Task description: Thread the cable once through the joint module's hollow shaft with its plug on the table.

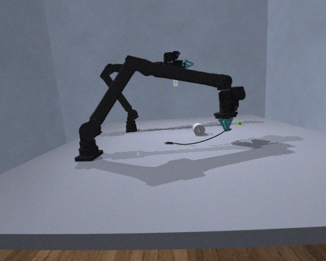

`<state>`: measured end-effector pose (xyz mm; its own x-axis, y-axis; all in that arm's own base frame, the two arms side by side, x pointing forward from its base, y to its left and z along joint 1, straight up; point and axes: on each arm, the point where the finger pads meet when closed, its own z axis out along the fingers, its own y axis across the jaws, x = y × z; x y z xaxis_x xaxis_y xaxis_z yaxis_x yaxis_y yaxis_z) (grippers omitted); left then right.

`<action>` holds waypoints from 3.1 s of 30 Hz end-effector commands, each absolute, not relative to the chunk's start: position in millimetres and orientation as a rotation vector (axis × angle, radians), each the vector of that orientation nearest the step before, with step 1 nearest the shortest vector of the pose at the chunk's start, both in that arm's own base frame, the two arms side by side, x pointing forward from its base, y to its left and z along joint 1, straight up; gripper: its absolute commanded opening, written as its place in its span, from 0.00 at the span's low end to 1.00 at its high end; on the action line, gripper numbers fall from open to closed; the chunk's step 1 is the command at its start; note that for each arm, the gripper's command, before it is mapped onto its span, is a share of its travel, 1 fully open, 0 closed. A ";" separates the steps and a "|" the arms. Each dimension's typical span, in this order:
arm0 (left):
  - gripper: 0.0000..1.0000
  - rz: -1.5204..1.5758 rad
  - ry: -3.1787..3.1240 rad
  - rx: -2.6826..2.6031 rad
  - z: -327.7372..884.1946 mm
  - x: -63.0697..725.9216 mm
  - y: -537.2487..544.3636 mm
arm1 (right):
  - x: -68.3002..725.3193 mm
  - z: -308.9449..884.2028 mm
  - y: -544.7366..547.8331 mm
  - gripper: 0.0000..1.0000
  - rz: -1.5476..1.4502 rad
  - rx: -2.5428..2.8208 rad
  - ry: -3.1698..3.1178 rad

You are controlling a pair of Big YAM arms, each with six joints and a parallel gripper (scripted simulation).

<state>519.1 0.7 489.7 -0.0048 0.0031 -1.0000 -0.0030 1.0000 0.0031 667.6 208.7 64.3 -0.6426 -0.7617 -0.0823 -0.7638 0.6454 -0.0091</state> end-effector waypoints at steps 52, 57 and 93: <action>0.96 0.015 1.559 0.008 503.0 521.6 1.6 | 552.8 43.8 278.9 0.00 0.085 -2.276 2.074; 0.96 0.015 1.559 0.008 503.0 521.6 1.6 | 557.6 58.1 305.9 0.00 0.068 -2.271 2.032; 0.96 0.015 1.559 0.008 503.0 521.6 1.6 | 564.5 66.9 322.5 0.00 0.059 -2.239 2.044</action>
